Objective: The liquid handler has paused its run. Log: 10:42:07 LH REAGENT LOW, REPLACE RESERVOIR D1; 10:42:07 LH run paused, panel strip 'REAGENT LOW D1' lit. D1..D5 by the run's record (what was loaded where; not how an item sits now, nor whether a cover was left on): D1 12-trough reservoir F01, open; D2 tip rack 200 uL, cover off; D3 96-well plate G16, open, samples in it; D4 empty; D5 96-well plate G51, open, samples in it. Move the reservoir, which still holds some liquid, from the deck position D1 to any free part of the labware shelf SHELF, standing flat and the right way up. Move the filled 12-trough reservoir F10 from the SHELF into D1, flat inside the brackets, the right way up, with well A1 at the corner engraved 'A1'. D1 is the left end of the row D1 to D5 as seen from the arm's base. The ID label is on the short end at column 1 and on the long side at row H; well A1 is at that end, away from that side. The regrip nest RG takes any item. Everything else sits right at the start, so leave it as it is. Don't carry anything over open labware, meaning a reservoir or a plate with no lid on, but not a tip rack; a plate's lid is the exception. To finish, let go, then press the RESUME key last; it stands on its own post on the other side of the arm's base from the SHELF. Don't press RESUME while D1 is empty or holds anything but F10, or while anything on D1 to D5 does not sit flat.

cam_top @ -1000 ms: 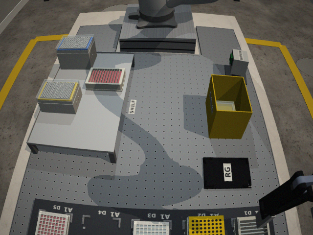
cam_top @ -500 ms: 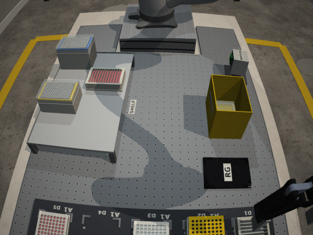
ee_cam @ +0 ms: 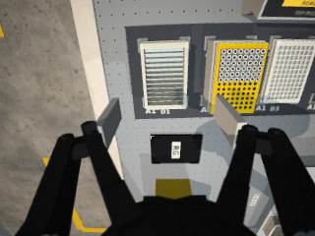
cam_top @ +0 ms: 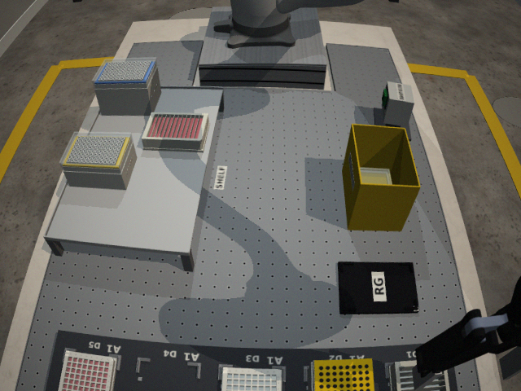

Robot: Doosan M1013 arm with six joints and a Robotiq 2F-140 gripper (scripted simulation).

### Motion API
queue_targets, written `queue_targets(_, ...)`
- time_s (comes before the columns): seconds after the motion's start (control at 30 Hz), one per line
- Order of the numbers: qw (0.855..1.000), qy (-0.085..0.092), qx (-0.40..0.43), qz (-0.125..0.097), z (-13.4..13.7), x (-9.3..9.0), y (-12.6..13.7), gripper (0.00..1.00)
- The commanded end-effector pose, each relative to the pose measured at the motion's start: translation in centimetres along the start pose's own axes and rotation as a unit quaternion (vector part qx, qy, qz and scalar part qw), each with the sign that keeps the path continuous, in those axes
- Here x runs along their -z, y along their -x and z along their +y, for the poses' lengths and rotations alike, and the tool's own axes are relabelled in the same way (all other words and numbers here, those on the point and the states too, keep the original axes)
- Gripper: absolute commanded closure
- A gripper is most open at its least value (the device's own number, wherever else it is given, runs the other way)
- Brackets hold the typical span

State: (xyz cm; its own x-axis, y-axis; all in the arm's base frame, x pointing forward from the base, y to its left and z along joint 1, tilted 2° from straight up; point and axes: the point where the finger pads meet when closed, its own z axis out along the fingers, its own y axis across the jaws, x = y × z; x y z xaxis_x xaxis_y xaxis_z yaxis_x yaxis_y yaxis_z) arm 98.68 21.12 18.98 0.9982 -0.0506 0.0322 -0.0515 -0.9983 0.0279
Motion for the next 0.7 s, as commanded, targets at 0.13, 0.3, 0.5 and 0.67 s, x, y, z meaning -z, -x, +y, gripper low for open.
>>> queue_targets(0.13,1.0,0.0,0.0,0.0,0.0,-0.9,0.0,0.23)
queue_targets(0.3,1.0,0.0,0.0,0.0,0.0,-1.7,0.0,0.23)
queue_targets(0.5,1.0,0.0,0.0,0.0,0.0,-2.7,0.0,0.23)
queue_targets(0.67,1.0,0.0,0.0,0.0,0.0,-3.4,0.0,0.23)
